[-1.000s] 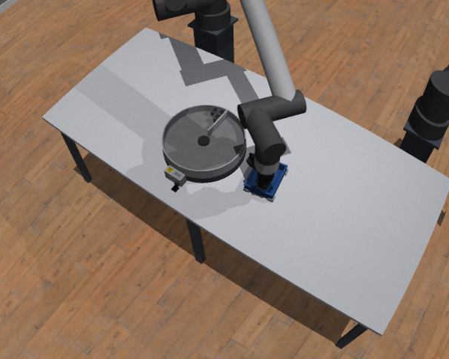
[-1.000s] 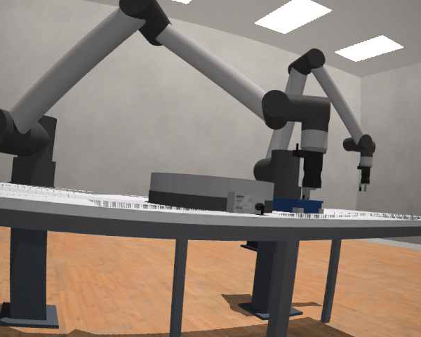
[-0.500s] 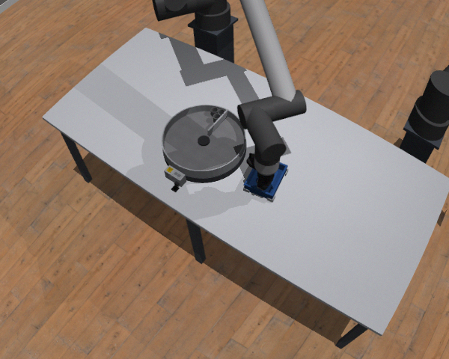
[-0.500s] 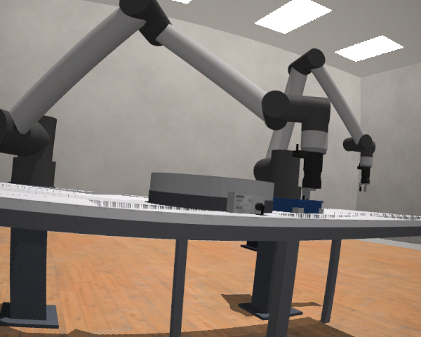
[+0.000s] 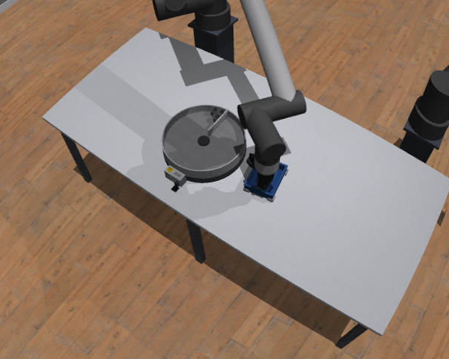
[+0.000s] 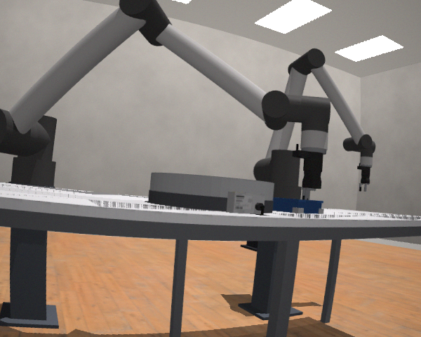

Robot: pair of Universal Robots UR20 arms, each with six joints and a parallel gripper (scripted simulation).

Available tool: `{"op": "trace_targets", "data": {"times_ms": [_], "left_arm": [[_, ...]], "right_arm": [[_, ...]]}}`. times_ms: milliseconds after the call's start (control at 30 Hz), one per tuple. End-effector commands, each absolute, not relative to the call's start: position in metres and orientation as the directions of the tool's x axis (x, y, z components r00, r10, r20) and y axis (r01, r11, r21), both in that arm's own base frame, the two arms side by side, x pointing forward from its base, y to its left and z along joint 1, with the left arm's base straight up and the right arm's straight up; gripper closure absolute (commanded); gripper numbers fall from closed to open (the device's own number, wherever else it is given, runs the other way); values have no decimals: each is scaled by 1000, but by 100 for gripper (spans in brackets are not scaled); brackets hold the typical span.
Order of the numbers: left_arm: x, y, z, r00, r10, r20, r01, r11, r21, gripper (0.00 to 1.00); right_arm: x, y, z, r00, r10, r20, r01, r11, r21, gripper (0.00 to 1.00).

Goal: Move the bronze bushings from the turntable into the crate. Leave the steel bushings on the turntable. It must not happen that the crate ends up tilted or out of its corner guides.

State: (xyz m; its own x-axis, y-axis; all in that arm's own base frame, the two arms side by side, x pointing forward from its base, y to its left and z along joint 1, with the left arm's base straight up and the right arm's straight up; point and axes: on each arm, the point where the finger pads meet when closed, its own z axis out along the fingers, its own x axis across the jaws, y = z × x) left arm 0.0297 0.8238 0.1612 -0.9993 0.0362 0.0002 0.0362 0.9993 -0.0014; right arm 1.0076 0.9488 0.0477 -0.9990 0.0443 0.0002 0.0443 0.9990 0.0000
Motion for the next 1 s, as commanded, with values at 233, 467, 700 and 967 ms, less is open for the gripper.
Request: {"op": "trace_targets", "data": {"times_ms": [233, 467, 700, 967], "left_arm": [[30, 824, 162, -999, 36, 0, 36, 999, 0, 0], [30, 824, 162, -999, 36, 0, 36, 999, 0, 0], [30, 824, 162, -999, 36, 0, 36, 999, 0, 0], [30, 824, 162, -999, 36, 0, 36, 999, 0, 0]], "right_arm": [[1008, 949, 49, -999, 44, -1, 44, 999, 1, 100], [1008, 949, 49, -999, 44, -1, 44, 999, 1, 100], [1008, 949, 47, -999, 44, -1, 44, 999, 1, 100], [1008, 949, 45, -999, 44, -1, 44, 999, 1, 100]]}}
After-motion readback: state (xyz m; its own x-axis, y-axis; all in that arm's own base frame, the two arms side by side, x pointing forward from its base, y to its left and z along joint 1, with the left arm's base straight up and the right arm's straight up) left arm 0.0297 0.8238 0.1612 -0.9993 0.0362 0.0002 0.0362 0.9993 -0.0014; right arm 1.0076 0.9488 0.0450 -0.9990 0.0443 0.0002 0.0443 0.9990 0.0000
